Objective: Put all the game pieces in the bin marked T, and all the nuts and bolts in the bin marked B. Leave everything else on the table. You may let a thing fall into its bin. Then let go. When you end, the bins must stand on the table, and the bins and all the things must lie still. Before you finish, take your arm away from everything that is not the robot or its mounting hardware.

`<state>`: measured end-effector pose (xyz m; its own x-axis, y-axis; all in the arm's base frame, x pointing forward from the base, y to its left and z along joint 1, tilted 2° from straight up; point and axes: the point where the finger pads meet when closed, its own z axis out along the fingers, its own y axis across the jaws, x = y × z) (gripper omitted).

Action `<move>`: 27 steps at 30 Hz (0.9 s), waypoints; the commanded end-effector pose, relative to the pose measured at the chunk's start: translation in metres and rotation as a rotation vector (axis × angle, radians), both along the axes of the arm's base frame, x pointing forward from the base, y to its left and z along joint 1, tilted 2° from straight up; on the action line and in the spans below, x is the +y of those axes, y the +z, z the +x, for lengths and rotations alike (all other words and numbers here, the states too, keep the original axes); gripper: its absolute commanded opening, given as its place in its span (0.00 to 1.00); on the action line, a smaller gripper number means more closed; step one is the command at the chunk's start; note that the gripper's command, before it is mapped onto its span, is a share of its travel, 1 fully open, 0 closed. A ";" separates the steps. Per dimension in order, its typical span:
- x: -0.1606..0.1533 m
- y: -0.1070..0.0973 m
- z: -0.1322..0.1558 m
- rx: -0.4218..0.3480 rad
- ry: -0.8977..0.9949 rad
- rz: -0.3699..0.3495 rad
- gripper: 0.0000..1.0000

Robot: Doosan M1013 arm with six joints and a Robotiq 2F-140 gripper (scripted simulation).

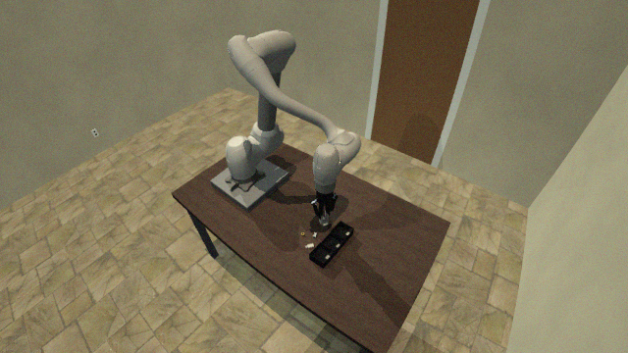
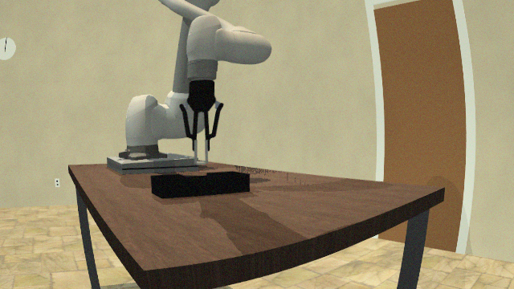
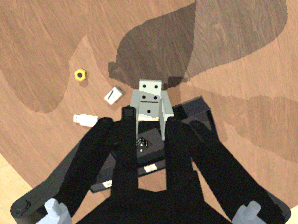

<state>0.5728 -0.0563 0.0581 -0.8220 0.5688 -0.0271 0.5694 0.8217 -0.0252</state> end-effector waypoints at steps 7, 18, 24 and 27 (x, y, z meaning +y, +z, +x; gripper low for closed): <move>-0.031 0.002 0.039 -0.009 -0.227 0.002 0.13; -0.065 0.003 0.080 -0.025 -0.650 0.008 0.13; -0.065 0.003 0.080 -0.033 -0.906 0.013 0.13; -0.065 0.003 0.080 -0.035 -0.948 0.014 0.13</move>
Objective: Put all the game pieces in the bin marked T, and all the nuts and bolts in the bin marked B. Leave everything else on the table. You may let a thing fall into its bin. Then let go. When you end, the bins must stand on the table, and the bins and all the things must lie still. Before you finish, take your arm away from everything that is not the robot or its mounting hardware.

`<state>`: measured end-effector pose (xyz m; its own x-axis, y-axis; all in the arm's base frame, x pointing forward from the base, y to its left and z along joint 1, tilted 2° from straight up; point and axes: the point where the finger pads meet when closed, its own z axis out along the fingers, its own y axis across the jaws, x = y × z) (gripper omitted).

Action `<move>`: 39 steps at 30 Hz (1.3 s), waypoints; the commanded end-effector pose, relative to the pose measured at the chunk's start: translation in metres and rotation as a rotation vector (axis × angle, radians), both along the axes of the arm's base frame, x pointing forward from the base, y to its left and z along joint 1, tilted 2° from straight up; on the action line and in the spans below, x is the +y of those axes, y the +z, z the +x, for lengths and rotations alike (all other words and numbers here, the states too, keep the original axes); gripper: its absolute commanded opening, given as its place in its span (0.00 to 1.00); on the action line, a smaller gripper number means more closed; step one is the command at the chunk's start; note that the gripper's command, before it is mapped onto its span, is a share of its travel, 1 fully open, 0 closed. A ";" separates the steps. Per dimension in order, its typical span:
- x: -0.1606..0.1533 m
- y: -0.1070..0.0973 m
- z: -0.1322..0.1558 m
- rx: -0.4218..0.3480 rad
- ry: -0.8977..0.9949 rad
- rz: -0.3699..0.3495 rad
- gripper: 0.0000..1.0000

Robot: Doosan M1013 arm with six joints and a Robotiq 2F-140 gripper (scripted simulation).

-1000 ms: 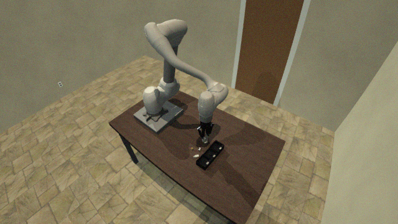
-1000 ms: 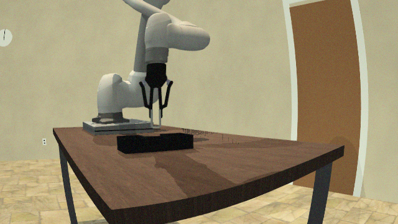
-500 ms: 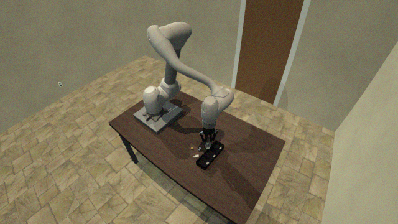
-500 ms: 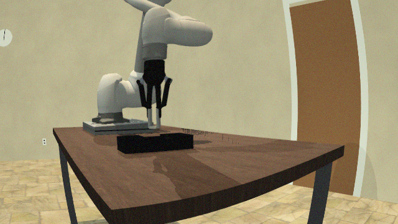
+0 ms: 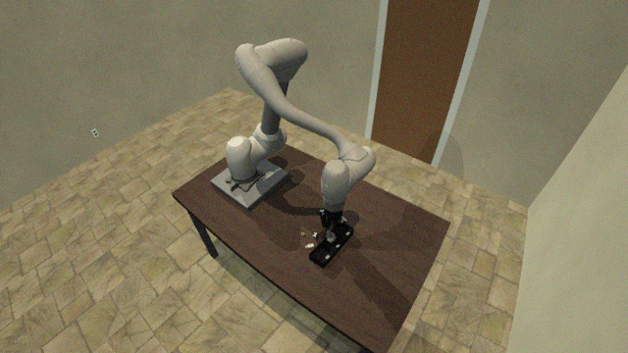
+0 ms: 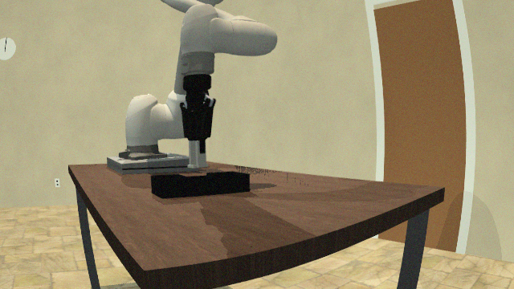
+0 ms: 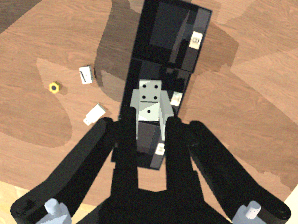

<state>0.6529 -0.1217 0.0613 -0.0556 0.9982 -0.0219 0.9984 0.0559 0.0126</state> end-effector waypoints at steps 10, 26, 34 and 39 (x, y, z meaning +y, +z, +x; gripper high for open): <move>0.000 0.000 0.000 0.000 -0.190 -0.013 0.13; 0.000 -0.014 0.000 0.000 -0.190 -0.013 0.13; -0.001 -0.026 0.000 0.000 -0.190 -0.013 0.13; -0.001 -0.035 0.000 0.000 -0.190 -0.013 0.13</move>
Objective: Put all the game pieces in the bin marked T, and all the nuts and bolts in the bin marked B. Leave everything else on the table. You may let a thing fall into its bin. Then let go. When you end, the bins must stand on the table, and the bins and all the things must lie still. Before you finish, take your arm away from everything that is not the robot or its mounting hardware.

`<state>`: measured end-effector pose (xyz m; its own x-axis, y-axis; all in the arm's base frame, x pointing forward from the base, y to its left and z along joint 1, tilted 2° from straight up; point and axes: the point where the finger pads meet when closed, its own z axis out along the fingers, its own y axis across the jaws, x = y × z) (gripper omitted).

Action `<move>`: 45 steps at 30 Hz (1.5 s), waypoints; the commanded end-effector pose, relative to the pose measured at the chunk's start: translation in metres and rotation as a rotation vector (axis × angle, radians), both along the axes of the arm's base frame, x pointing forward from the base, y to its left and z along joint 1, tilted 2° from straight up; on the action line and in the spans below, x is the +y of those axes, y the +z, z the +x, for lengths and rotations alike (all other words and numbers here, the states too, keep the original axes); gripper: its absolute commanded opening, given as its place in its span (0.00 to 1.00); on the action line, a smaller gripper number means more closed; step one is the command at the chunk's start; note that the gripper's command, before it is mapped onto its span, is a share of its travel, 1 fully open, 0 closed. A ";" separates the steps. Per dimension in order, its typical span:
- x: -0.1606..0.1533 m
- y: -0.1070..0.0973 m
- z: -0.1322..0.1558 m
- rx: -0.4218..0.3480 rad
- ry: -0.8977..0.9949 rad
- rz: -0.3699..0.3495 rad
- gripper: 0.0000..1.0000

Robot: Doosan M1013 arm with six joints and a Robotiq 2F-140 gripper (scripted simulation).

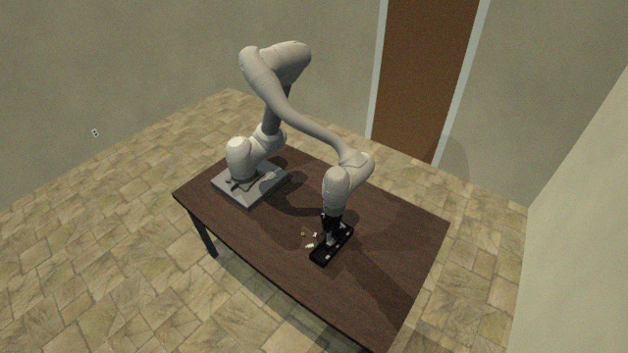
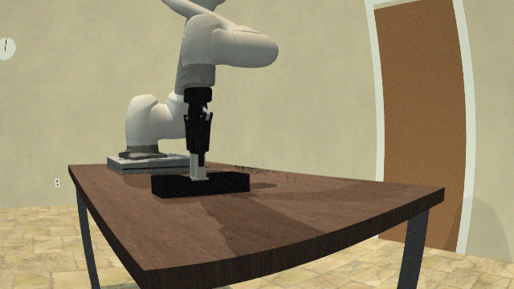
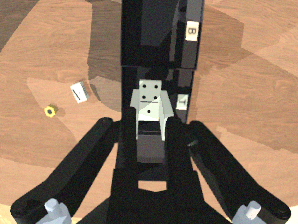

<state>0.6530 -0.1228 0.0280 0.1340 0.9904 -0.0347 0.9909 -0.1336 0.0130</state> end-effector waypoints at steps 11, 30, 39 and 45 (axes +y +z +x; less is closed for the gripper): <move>0.000 -0.002 0.000 0.000 0.000 0.000 0.13; 0.000 -0.002 0.000 0.000 0.000 0.000 0.19; 0.000 0.010 0.000 0.000 0.000 0.000 0.19; 0.001 0.017 0.000 0.000 0.000 0.000 0.19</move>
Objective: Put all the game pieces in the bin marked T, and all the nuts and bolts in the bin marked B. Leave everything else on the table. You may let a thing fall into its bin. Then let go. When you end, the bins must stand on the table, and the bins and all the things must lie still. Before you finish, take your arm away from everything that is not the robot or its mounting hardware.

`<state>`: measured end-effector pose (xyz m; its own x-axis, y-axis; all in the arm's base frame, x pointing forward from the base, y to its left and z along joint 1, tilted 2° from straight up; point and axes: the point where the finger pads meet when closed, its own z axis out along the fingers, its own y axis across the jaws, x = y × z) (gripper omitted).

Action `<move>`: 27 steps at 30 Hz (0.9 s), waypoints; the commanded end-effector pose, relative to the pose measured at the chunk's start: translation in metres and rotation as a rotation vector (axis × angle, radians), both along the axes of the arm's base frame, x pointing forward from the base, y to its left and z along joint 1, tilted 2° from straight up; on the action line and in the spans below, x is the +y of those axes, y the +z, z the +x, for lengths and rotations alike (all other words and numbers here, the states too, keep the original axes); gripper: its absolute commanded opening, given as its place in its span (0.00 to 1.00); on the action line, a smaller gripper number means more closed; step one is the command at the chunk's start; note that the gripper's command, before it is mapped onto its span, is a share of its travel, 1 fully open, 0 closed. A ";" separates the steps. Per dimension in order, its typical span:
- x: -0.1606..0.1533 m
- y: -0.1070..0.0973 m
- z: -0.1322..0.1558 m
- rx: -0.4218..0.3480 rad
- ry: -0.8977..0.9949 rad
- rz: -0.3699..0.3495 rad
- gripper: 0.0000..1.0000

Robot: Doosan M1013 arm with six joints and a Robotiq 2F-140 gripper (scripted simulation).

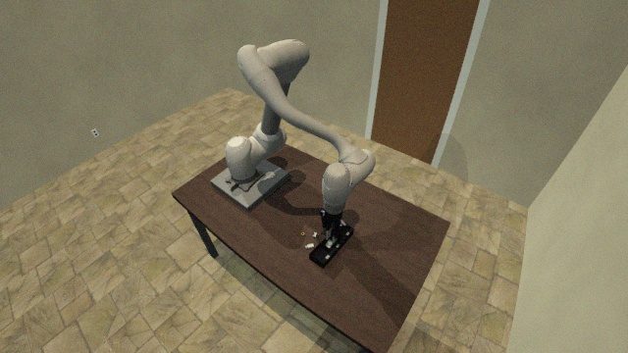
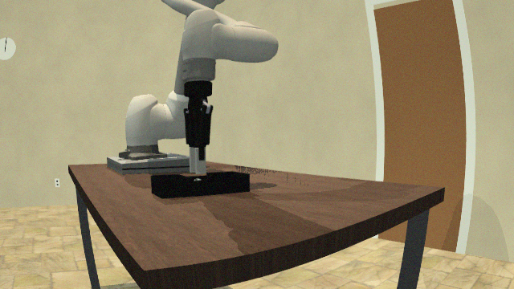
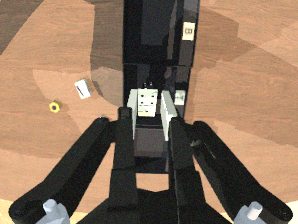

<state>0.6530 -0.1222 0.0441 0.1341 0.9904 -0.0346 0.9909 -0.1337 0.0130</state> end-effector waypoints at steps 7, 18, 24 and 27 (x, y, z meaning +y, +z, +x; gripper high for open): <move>0.000 0.009 0.000 0.000 0.000 0.000 0.19; -0.002 0.018 -0.025 0.005 0.150 -0.001 0.19; -0.006 0.018 -0.075 0.016 0.425 -0.004 0.19; -0.009 0.018 -0.100 0.022 0.548 -0.007 0.19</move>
<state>0.5755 -0.1286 0.0613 -0.2935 0.9548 -0.0479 0.9560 0.2932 -0.0135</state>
